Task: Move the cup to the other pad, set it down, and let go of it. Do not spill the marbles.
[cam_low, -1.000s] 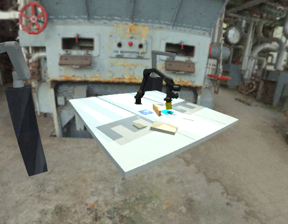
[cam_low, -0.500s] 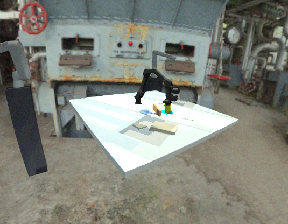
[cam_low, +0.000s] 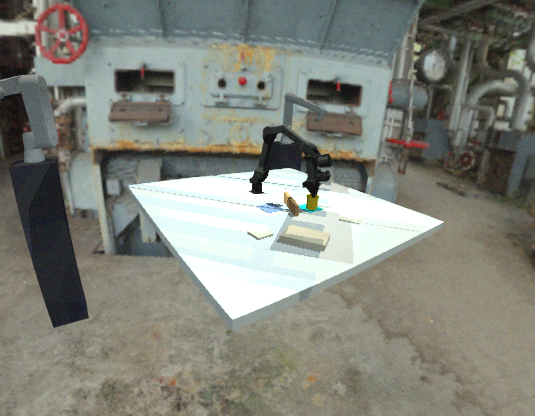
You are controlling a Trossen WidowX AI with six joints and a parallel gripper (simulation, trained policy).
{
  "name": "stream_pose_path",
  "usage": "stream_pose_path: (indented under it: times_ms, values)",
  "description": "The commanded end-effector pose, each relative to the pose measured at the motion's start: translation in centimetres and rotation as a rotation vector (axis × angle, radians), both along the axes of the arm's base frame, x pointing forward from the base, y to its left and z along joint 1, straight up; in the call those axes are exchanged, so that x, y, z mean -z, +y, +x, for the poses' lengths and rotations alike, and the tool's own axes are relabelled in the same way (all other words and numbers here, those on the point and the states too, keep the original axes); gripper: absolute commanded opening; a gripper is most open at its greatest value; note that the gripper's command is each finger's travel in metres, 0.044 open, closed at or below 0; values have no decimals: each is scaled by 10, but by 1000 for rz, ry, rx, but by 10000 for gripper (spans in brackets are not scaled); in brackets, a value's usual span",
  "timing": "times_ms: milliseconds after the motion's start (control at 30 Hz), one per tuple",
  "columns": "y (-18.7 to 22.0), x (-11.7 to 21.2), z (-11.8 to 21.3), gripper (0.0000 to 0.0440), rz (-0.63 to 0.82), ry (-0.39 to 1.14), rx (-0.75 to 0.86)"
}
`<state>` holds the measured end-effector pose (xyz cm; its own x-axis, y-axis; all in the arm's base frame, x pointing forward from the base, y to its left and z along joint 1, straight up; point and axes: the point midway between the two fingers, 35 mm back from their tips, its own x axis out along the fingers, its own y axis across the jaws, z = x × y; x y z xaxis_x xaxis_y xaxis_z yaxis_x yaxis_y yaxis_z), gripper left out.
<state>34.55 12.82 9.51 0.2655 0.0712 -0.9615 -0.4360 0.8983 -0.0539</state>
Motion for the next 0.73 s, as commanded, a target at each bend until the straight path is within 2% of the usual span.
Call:
stream_pose_path:
  times_ms: [0, 300, 400, 700]
  values:
    - [0, -7, -6, 172, 24, 1, 9]
    - [-3, -34, -11, 212, 71, -39, 31]
    - [-4, -45, -11, 240, 85, -60, 37]
    - [-11, -75, -7, 440, 117, -113, 74]
